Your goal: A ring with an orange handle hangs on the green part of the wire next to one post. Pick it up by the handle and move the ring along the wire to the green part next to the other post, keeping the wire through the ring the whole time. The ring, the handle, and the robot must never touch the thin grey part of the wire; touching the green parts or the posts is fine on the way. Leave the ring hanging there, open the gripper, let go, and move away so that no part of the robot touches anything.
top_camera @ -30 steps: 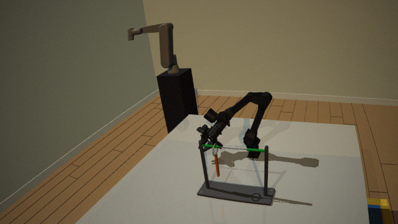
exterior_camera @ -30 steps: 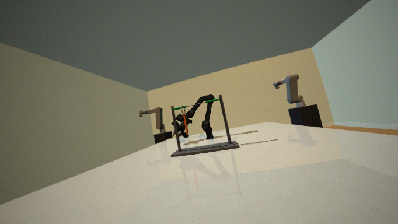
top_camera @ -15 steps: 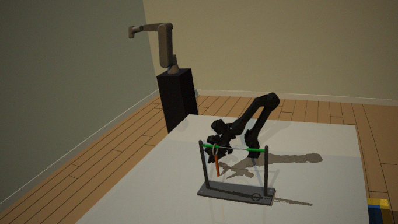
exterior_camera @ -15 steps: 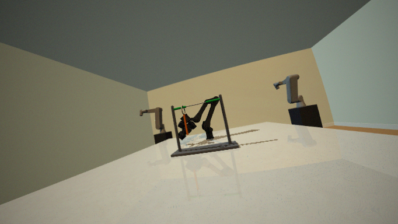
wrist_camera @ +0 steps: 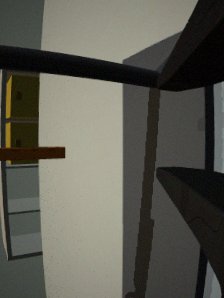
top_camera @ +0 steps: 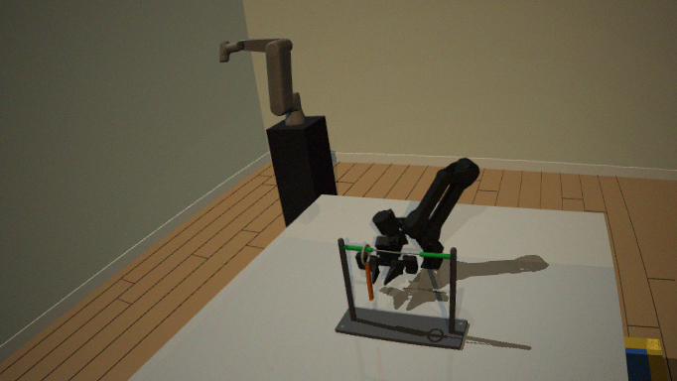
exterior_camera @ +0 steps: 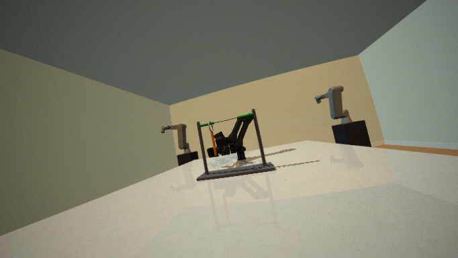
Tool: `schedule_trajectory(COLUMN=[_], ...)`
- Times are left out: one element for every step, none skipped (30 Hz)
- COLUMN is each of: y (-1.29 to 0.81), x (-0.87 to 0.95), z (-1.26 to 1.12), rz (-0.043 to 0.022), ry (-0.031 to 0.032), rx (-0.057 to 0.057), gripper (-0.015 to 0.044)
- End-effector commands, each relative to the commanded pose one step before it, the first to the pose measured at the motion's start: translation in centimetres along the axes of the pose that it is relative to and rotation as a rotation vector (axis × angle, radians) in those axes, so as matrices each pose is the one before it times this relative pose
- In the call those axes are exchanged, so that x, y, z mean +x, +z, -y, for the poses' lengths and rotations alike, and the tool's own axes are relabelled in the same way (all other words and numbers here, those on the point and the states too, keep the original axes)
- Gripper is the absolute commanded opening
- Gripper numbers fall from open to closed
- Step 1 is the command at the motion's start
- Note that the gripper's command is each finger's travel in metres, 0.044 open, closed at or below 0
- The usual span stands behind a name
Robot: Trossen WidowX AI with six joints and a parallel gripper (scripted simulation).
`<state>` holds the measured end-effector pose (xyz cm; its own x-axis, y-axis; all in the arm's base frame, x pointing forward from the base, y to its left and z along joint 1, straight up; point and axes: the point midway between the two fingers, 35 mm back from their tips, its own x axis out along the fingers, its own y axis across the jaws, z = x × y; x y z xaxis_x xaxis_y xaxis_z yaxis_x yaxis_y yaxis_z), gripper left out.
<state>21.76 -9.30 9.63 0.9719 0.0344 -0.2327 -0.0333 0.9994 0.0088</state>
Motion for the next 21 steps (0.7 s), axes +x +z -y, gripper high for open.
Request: schedule_trajectory(y=[0.139, 0.277, 0.347, 0.358, 0.368, 0.378, 0.387, 0.396, 0.404, 0.411, 0.417, 0.423, 0.351, 0.212, 0.071, 0.004, 0.005, 0.002, 0.006, 0.012, 0.017], x=[0.195, 0.248, 0.306, 0.309, 0.313, 0.316, 0.318, 0.321, 0.323, 0.325, 0.327, 0.328, 0.27, 0.163, 0.054, 0.017, 0.023, 0.008, 0.021, 0.042, 0.064], z=[-0.274, 0.018, 0.011, -0.002, -0.015, -0.028, -0.042, -0.057, -0.072, -0.087, -0.103, -0.119, -0.11, -0.072, -0.025, -0.069, -0.097, -0.034, 0.004, 0.007, 0.011], rz=[0.00459, 0.00121, 0.00213, 0.00285, 0.00356, 0.00426, 0.00494, 0.00561, 0.00626, 0.0069, 0.00752, 0.00811, 0.0071, 0.00444, 0.00151, 0.0, 0.00001, 0.00001, 0.0, -0.00001, -0.00001], ry=[0.00928, -0.00128, -0.00161, -0.00164, -0.00165, -0.00164, -0.00162, -0.00157, -0.00151, -0.00143, -0.00133, -0.00121, -0.0009, -0.00049, -0.00016, 0.0, 0.00001, 0.0, 0.0, 0.0, 0.0], rx=[-0.0161, -0.0016, -0.0017, -0.0014, -0.0011, -0.0008, -0.0004, 0.0, 0.0004, 0.0008, 0.0012, 0.0017, 0.0018, 0.0012, 0.0004, 0.0, 0.0, 0.0, 0.0, 0.0, 0.0], gripper=[0.016, 0.016, 0.016, 0.016, 0.016, 0.016, 0.016, 0.016, 0.016, 0.016, 0.016, 0.016, 0.016, 0.016, 0.016, 0.016, 0.016, 0.016, 0.016, 0.016, 0.016])
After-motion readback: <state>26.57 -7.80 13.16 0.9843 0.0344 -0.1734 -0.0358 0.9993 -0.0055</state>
